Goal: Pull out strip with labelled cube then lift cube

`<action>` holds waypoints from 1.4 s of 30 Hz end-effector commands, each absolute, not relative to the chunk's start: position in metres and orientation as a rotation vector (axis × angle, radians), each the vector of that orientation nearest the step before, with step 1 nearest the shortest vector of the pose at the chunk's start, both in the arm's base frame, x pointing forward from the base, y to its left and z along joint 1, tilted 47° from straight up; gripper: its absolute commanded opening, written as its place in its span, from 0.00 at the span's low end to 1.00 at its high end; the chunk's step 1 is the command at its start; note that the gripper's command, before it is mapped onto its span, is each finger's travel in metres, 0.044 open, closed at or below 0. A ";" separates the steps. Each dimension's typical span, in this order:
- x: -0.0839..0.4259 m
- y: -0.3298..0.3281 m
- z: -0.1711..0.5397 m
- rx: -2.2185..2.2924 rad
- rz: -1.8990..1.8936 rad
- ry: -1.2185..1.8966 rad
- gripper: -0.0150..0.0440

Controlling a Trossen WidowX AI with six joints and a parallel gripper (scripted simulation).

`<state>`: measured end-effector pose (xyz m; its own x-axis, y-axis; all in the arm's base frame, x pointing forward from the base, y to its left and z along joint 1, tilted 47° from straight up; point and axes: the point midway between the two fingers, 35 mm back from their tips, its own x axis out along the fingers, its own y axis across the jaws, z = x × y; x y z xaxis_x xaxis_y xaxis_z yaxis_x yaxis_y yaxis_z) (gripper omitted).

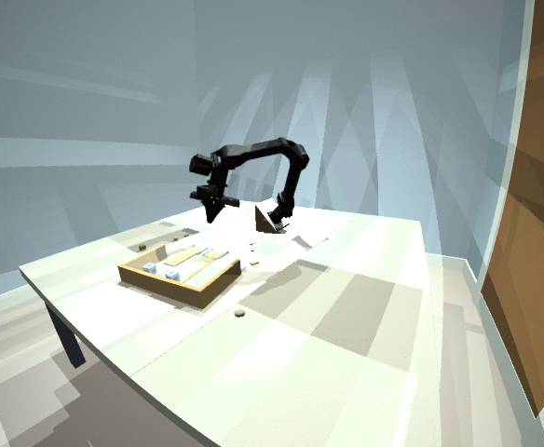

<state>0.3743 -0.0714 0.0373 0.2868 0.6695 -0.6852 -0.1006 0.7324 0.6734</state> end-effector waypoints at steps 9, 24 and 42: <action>0.378 -0.038 0.008 0.450 0.805 1.438 0.25; 0.379 -0.023 -0.006 0.450 0.805 1.438 0.25; 0.379 -0.001 -0.025 0.450 0.805 1.437 0.25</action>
